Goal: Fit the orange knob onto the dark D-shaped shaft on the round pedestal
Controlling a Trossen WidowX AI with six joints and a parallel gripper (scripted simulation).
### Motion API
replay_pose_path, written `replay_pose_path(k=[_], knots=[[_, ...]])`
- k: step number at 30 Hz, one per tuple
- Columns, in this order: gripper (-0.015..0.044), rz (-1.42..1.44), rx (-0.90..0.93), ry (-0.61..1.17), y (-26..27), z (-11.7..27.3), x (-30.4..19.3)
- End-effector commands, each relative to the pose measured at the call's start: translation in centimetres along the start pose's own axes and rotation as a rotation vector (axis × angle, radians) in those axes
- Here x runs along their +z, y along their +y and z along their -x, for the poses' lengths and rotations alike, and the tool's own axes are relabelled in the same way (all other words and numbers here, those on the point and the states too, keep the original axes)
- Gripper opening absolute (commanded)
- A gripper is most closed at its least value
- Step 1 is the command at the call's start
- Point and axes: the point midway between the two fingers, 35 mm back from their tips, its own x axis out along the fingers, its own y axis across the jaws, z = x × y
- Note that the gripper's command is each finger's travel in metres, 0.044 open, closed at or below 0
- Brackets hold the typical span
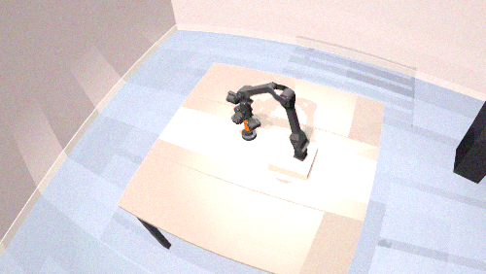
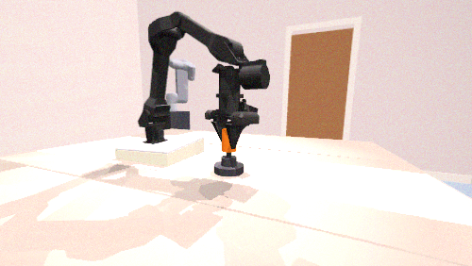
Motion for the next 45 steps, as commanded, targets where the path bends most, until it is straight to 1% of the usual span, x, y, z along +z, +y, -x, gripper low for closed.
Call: replay_pose_path(k=[1, 4, 7, 45], knots=[[0.0, -0.844, -0.005, -0.002, -0.14, 0.46, 0.04], [0.0, -0.992, -0.005, -0.002, -0.21, 0.55, 0.1], [0.0, -1.041, -0.005, -0.002, -0.23, 0.57, 0.15], [0.0, -1.041, -0.005, -0.002, -0.1, -0.12, 0.06]])
